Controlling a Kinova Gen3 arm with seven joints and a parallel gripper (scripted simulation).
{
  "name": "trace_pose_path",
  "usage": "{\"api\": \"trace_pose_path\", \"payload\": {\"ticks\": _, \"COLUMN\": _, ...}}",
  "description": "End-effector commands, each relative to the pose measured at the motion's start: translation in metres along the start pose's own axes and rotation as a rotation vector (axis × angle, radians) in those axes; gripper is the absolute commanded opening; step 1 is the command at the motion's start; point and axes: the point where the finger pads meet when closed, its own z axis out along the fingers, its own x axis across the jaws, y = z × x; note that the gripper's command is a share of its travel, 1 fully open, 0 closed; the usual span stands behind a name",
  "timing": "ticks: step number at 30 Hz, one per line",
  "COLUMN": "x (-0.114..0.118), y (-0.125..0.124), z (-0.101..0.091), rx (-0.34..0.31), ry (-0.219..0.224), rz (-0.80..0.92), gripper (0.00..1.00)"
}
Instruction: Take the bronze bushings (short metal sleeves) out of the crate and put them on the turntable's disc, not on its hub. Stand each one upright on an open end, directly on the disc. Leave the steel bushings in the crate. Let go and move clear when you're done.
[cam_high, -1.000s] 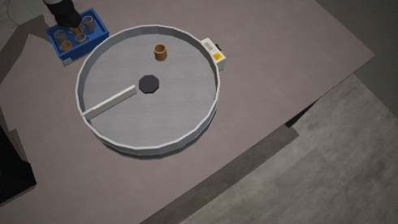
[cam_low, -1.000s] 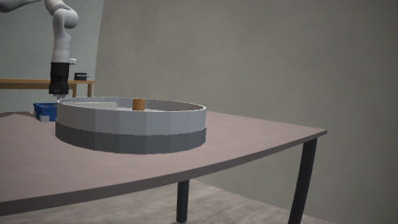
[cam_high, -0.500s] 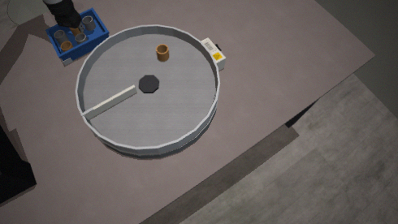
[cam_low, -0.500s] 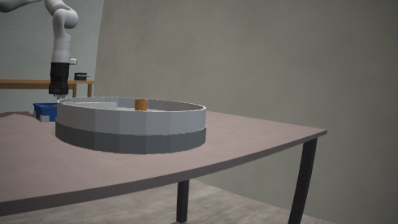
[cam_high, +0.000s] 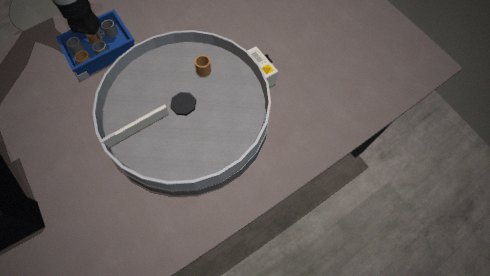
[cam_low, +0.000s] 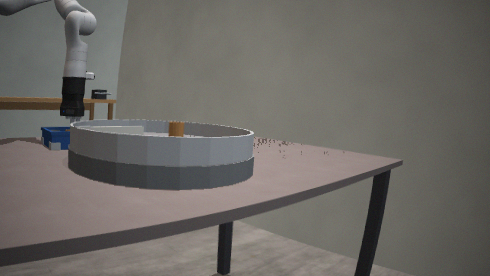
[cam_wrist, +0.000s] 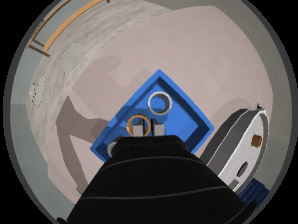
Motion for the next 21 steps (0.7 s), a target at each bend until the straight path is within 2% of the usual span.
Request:
{"api": "trace_pose_path", "payload": {"ticks": 1, "x": -0.0008, "y": 0.0009, "z": 0.0016, "rx": 0.000, "ry": 0.000, "rz": -0.002, "gripper": 0.36}}
{"api": "trace_pose_path", "payload": {"ticks": 3, "x": -0.0008, "y": 0.0009, "z": 0.0016, "rx": 0.000, "ry": 0.000, "rz": -0.002, "gripper": 0.36}}
{"api": "trace_pose_path", "payload": {"ticks": 4, "x": -0.0008, "y": 0.0009, "z": 0.0016, "rx": 0.000, "ry": 0.000, "rz": -0.002, "gripper": 0.00}}
{"api": "trace_pose_path", "payload": {"ticks": 21, "x": -0.0008, "y": 0.0009, "z": 0.0016, "rx": 0.000, "ry": 0.000, "rz": -0.002, "gripper": 0.00}}
